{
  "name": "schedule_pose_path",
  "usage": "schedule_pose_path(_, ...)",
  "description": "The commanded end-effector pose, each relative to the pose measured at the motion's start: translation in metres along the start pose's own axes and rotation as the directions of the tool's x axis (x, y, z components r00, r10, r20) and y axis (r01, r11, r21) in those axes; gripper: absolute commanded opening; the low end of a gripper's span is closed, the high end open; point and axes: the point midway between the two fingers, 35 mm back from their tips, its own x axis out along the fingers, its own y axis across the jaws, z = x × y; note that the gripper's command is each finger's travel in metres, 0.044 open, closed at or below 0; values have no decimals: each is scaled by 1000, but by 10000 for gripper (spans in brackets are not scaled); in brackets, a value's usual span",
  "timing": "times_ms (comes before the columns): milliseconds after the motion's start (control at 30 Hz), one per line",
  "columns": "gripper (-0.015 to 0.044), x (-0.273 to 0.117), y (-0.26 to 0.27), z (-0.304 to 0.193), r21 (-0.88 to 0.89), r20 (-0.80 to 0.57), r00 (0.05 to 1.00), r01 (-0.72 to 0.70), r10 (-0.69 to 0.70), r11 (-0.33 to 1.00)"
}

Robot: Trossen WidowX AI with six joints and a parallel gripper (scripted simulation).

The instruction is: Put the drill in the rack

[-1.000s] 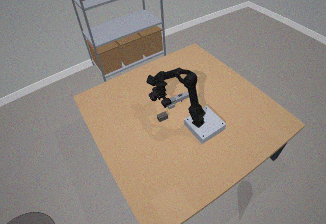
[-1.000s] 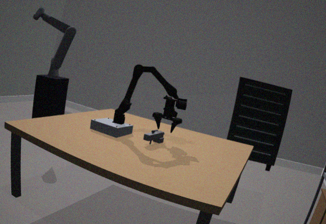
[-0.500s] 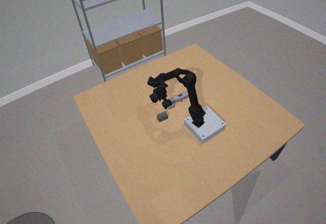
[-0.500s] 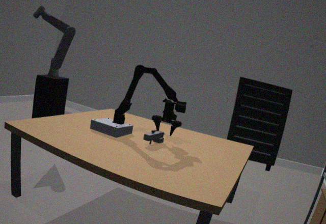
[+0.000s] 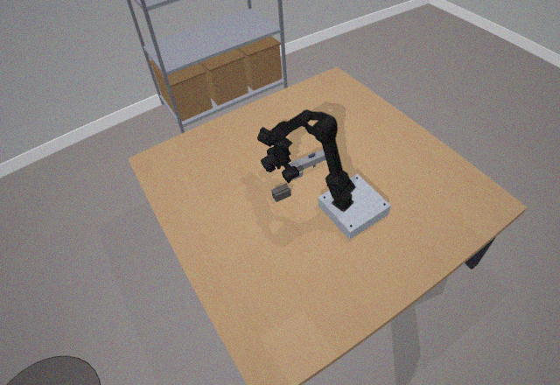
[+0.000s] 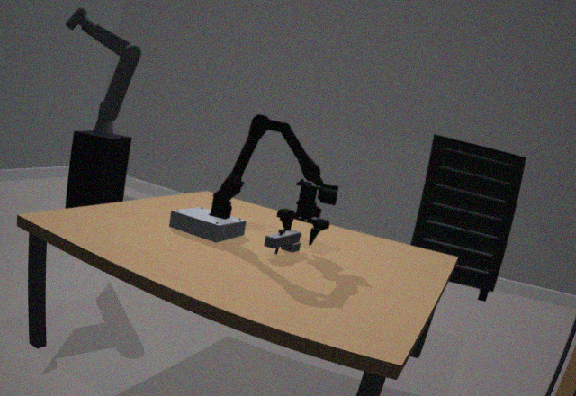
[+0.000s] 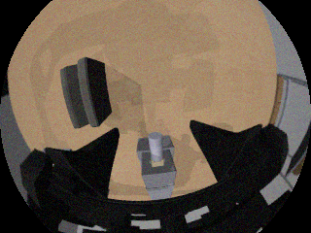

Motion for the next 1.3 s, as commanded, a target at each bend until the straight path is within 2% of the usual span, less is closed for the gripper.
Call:
schedule_pose_path(0, 440, 8, 2, -3, -3, -1, 1000, -4, 4, 1000)
schedule_pose_path(100, 440, 9, 2, -3, -3, -1, 1000, -4, 4, 1000)
schedule_pose_path(667, 0, 5, 1, -2, 0, -1, 1000, -2, 2, 1000)
schedule_pose_path(1267, 0, 5, 2, 9, -3, 0, 1000, -4, 4, 1000)
